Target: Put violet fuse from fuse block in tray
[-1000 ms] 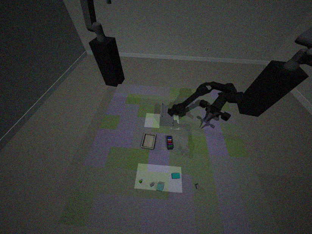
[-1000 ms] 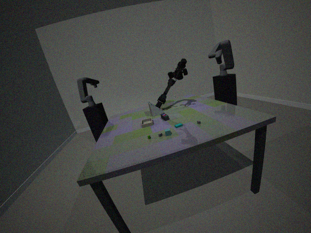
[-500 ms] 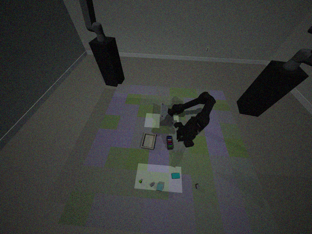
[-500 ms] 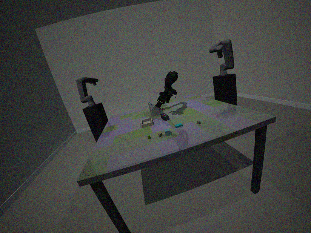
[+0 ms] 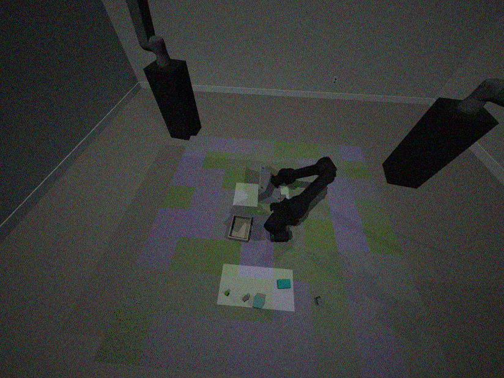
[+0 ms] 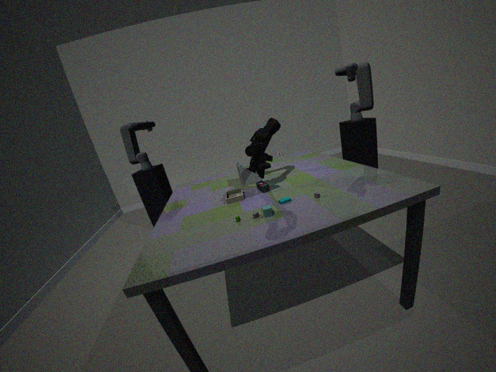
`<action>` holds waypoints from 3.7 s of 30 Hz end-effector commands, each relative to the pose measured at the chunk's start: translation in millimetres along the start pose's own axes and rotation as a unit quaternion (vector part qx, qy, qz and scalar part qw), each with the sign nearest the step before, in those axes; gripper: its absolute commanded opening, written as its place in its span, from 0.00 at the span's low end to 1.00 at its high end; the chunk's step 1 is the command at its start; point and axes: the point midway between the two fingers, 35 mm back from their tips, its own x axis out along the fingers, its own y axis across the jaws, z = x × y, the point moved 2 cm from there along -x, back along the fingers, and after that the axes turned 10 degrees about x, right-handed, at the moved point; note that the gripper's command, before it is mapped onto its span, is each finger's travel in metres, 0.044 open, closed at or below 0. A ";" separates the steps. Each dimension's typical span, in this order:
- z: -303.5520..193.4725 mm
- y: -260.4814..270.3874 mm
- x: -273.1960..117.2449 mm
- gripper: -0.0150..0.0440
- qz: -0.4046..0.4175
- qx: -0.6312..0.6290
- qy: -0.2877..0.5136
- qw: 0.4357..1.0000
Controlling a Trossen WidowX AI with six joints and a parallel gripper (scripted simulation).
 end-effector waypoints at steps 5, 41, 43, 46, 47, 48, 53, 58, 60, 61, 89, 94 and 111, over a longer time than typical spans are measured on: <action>-2.3 -0.1 8.0 0.37 0.001 0.005 -0.005 1.000; -3.3 -1.4 35.1 0.37 0.001 0.005 -0.005 1.000; -3.2 -1.4 36.8 0.37 0.001 0.005 -0.005 1.000; -3.2 -1.4 39.6 0.37 0.001 0.005 -0.005 1.000; -3.1 -1.4 40.6 0.37 0.001 0.005 -0.005 1.000; -3.1 -1.4 41.5 0.37 0.001 0.005 -0.005 1.000; -3.1 -1.4 42.8 0.37 0.001 0.005 -0.005 1.000; -3.0 -1.6 41.5 0.33 0.001 0.003 -0.004 1.000; -3.0 -1.6 41.5 0.31 0.001 0.003 -0.004 1.000; -3.0 -1.6 41.5 0.30 0.001 0.003 -0.004 1.000; -3.4 -2.0 32.0 0.25 0.001 0.004 -0.004 1.000; -3.5 -2.1 29.6 0.25 0.001 0.004 -0.004 1.000; -3.7 -2.1 21.3 0.25 0.001 0.005 -0.004 1.000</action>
